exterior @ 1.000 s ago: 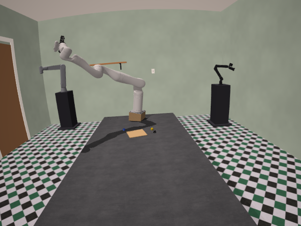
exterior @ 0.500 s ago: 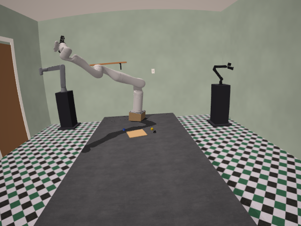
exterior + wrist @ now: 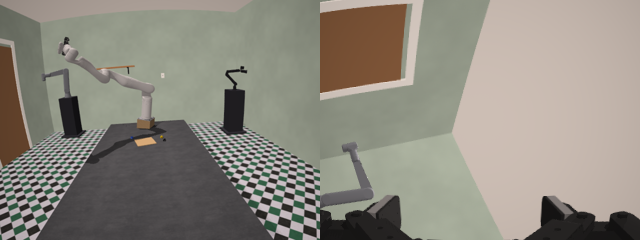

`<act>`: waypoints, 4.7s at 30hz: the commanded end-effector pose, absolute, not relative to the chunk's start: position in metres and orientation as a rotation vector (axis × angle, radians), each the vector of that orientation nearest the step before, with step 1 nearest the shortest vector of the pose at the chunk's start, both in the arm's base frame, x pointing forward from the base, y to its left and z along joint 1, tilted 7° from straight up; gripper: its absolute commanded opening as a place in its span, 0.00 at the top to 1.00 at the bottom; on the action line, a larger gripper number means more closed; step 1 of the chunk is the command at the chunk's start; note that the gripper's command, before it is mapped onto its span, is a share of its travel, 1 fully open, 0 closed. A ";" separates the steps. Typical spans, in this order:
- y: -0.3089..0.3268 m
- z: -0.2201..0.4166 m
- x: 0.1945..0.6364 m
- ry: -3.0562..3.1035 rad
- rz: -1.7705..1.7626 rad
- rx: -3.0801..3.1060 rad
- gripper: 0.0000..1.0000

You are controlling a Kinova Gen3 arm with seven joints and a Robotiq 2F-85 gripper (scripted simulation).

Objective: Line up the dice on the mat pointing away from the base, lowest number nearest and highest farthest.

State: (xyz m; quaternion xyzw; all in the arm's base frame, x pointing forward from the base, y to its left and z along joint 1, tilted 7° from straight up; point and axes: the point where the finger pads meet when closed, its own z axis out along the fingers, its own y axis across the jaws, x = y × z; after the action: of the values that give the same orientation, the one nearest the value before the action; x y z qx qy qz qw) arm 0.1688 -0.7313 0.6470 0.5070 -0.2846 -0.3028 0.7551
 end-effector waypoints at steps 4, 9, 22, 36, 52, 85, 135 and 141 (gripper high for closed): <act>-0.714 0.653 0.204 -0.613 -0.580 1.124 0.00; -0.684 0.658 0.249 -0.617 -0.458 1.168 0.00; -0.581 0.652 0.325 -0.686 -0.091 1.351 0.00; -0.481 0.532 0.333 -0.870 0.277 1.768 0.00; -0.416 0.397 0.334 -0.982 0.370 2.110 0.00; -0.101 0.090 0.285 -1.175 0.051 2.993 0.00; -0.065 0.025 0.277 -1.188 -0.007 3.047 0.00; -0.063 0.005 0.278 -1.188 -0.007 3.047 0.00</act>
State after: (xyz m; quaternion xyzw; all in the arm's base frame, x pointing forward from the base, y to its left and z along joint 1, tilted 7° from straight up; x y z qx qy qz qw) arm 0.2839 -0.0649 0.0163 0.9284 -0.3649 0.0077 -0.0702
